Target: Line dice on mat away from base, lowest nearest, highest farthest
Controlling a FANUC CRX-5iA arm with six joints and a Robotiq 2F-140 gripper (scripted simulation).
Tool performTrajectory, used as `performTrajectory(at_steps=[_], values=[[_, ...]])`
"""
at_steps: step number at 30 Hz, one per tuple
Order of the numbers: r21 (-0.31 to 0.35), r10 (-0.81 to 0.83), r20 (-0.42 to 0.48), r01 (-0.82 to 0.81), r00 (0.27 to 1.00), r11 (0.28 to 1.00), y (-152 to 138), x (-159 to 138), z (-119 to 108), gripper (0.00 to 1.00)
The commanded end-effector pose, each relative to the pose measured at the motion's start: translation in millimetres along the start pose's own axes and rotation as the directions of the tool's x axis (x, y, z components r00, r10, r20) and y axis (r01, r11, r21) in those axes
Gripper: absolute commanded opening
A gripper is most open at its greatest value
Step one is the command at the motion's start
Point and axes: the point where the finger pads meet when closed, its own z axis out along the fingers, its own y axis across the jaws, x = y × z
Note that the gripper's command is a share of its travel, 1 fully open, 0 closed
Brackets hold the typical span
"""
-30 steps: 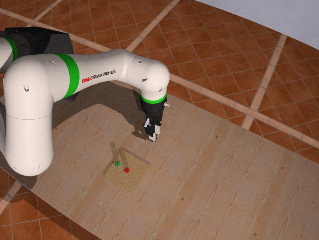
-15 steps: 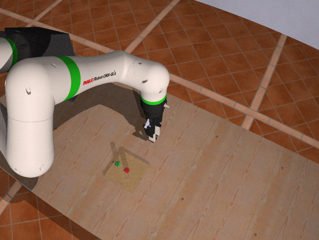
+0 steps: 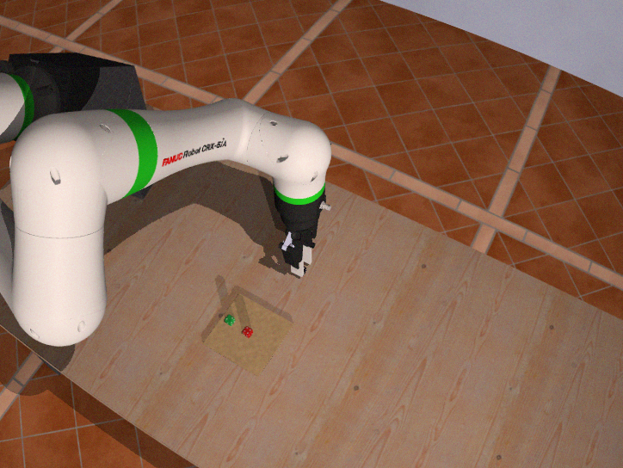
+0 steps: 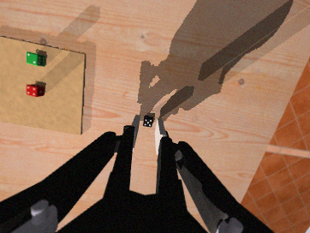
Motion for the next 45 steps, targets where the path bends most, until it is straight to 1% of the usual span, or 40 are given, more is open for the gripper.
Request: performTrajectory(at_steps=[1,29,45], values=[[0.000,0.000,0.000,0.000,1.000,1.000,0,0,0,0.19],[0.000,0.000,0.000,0.000,1.000,1.000,0,0,1,0.19],[0.000,0.000,0.000,0.000,1.000,1.000,0,0,16,0.19]])
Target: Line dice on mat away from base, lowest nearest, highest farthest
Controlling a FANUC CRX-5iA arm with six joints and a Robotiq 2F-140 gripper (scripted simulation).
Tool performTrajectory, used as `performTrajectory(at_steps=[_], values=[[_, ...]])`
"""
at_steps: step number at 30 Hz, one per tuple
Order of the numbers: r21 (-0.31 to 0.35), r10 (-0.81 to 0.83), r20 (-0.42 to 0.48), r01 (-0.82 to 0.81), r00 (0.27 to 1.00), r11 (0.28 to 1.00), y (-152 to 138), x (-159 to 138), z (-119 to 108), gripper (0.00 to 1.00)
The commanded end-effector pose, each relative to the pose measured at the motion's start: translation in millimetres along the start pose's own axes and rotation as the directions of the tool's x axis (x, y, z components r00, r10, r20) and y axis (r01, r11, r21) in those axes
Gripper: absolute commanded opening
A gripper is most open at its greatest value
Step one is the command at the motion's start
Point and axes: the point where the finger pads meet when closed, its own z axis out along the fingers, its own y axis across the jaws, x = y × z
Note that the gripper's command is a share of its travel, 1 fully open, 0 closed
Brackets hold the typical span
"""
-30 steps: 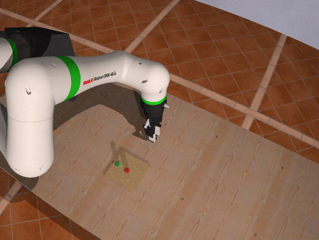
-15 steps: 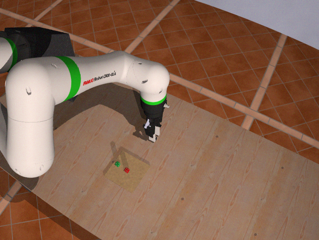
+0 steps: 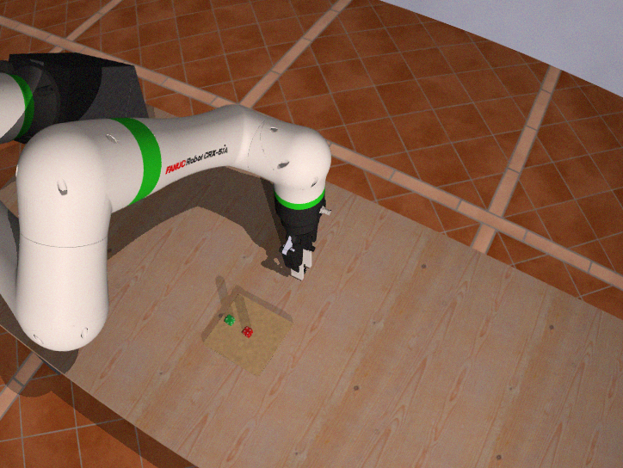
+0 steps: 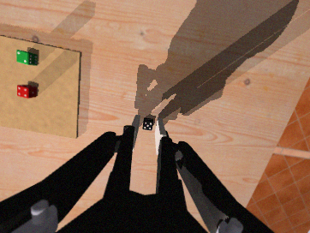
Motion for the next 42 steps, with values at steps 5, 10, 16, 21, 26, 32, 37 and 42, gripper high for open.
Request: performTrajectory(at_steps=[5,10,16,21,26,32,37,42], values=[[0.000,0.000,0.000,0.000,1.000,1.000,0.2,-0.1,5.9,0.19],[0.000,0.000,0.000,0.000,1.000,1.000,0.2,-0.1,7.1,0.19],[0.000,0.000,0.000,0.000,1.000,1.000,0.2,-0.1,7.1,0.19],[0.000,0.000,0.000,0.000,1.000,1.000,0.2,-0.1,7.1,0.19],[0.000,0.000,0.000,0.000,1.000,1.000,0.2,-0.1,7.1,0.19],[0.000,0.000,0.000,0.000,1.000,1.000,0.2,-0.1,7.1,0.19],[0.000,0.000,0.000,0.000,1.000,1.000,0.2,-0.1,7.1,0.19],[0.000,0.000,0.000,0.000,1.000,1.000,0.2,-0.1,7.1,0.19]])
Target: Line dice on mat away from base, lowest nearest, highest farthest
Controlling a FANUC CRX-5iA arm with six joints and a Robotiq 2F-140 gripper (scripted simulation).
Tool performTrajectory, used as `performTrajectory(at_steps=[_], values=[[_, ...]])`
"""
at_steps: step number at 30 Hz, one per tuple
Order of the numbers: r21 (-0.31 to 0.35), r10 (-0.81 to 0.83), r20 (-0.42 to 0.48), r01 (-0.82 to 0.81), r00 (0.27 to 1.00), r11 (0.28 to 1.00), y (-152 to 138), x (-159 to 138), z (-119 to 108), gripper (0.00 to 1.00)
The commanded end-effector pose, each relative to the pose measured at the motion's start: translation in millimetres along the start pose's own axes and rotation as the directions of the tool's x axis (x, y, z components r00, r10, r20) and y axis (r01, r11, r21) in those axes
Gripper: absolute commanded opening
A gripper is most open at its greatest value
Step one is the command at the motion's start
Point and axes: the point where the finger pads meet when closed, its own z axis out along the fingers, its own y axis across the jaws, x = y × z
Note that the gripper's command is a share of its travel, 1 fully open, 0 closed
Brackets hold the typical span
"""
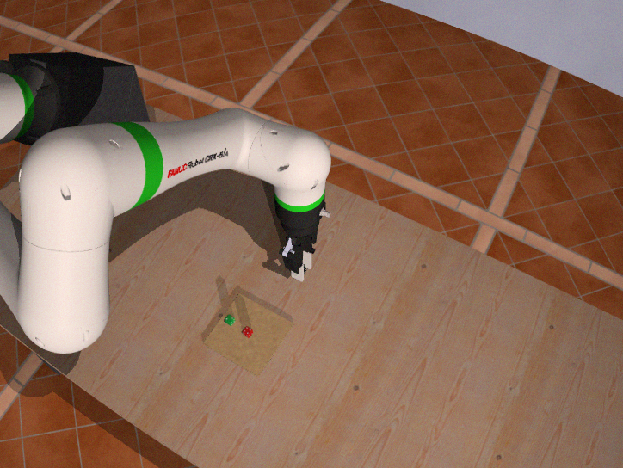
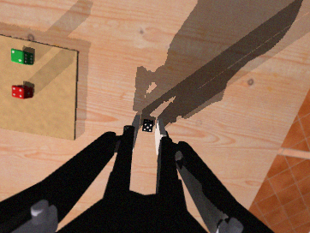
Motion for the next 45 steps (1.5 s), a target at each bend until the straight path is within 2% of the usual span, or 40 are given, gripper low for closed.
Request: performTrajectory(at_steps=[1,5,6,40,45], values=[[0.000,0.000,0.000,0.000,1.000,1.000,0,0,0,0.19],[0.000,0.000,0.000,0.000,1.000,1.000,0,0,0,0.19],[0.000,0.000,0.000,0.000,1.000,1.000,0,0,0,0.07],[0.000,0.000,0.000,0.000,1.000,1.000,0,0,0,0.07],[0.000,0.000,0.000,0.000,1.000,1.000,0,0,-11,0.07]])
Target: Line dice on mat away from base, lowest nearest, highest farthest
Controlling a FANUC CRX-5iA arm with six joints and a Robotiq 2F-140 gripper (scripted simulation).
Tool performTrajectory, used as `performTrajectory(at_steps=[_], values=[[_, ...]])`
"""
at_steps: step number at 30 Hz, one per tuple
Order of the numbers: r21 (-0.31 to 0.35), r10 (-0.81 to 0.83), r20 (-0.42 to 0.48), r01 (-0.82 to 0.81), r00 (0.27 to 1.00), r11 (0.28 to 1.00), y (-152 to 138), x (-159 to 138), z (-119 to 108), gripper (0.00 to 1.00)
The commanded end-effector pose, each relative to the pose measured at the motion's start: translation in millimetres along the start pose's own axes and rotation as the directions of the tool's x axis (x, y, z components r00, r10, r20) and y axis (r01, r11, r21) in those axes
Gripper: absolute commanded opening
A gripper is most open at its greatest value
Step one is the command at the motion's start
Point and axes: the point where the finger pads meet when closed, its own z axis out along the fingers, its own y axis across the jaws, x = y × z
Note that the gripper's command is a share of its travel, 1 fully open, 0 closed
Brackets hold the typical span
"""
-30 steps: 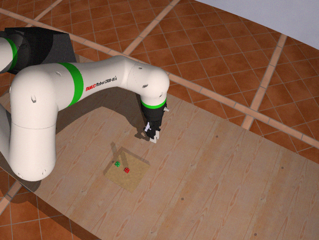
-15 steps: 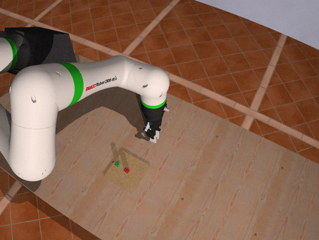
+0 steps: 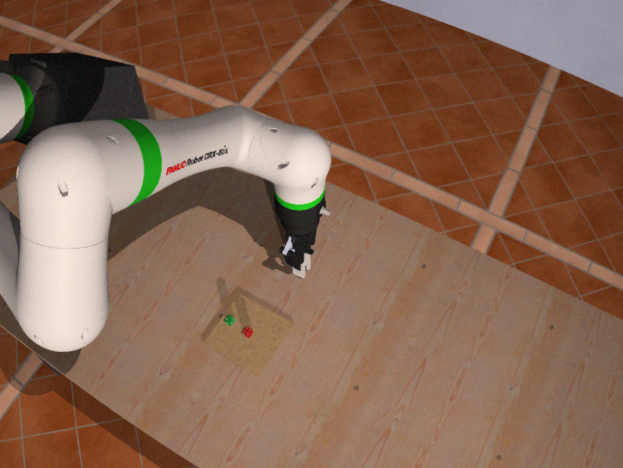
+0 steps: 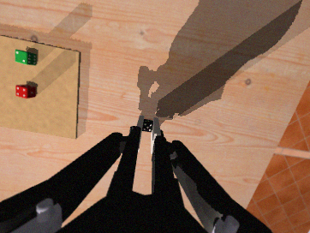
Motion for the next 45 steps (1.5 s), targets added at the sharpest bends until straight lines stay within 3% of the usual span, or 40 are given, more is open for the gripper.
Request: performTrajectory(at_steps=[1,7,9,15,29,30,32,33,34,36,37,38,39,43,45], values=[[0.000,0.000,0.000,0.000,1.000,1.000,0,0,-10,0.07],[0.000,0.000,0.000,0.000,1.000,1.000,0,0,-52,0.07],[0.000,0.000,0.000,0.000,1.000,1.000,0,0,-52,0.07],[0.000,0.000,0.000,0.000,1.000,1.000,0,0,-88,0.07],[-0.001,0.001,0.000,-0.001,1.000,1.000,-1,-1,-95,0.07],[-0.002,0.005,0.000,-0.005,1.000,1.000,-10,-3,-95,0.07],[-0.007,0.030,-0.001,-0.030,1.000,1.000,-58,-15,-98,0.07],[-0.007,0.030,-0.001,-0.030,1.000,1.000,-58,-15,-98,0.07],[-0.008,0.047,-0.001,-0.047,0.999,0.999,-90,-20,-98,0.07],[-0.008,0.047,-0.001,-0.047,0.999,0.999,-93,-20,-98,0.07],[-0.007,0.065,-0.001,-0.065,0.998,0.998,-128,-24,-99,0.07],[-0.007,0.065,-0.001,-0.065,0.998,0.998,-128,-24,-99,0.07],[-0.005,0.079,0.000,-0.079,0.997,0.997,-157,-24,-99,0.07],[-0.005,0.079,0.000,-0.079,0.997,0.997,-158,-24,-99,0.07],[-0.001,0.094,0.000,-0.094,0.996,0.996,-189,-23,-99,0.07]])
